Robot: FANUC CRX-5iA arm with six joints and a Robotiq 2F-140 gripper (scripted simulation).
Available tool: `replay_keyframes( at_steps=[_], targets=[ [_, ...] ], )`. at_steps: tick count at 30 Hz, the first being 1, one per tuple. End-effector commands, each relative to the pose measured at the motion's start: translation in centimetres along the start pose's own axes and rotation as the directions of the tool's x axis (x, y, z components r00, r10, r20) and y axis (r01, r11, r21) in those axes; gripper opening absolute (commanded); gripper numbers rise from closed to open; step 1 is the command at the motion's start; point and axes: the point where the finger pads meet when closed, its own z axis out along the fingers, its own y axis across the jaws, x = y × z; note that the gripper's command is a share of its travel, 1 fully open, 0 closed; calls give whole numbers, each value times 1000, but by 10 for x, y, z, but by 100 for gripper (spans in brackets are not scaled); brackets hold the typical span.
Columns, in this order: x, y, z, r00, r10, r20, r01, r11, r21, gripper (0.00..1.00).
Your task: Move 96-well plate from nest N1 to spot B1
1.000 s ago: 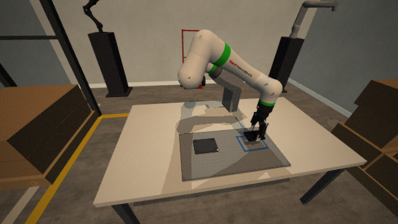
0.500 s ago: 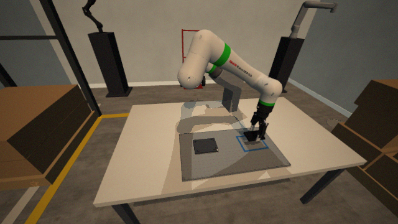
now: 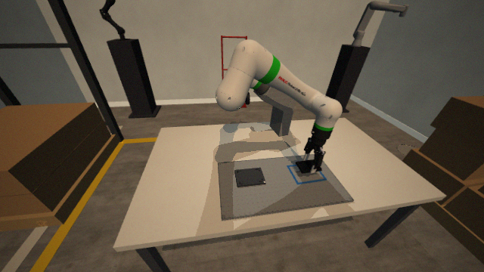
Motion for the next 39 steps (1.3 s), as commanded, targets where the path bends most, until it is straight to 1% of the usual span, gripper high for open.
replay_keyframes(
  at_steps=[1,7,9,23,39],
  targets=[
    [0,0,5,1000,0,0,0,1000,0,0],
    [0,0,15,1000,0,0,0,1000,0,0],
    [0,0,15,1000,0,0,0,1000,0,0],
    [0,0,38,1000,0,0,0,1000,0,0],
    [0,0,38,1000,0,0,0,1000,0,0]
  ],
)
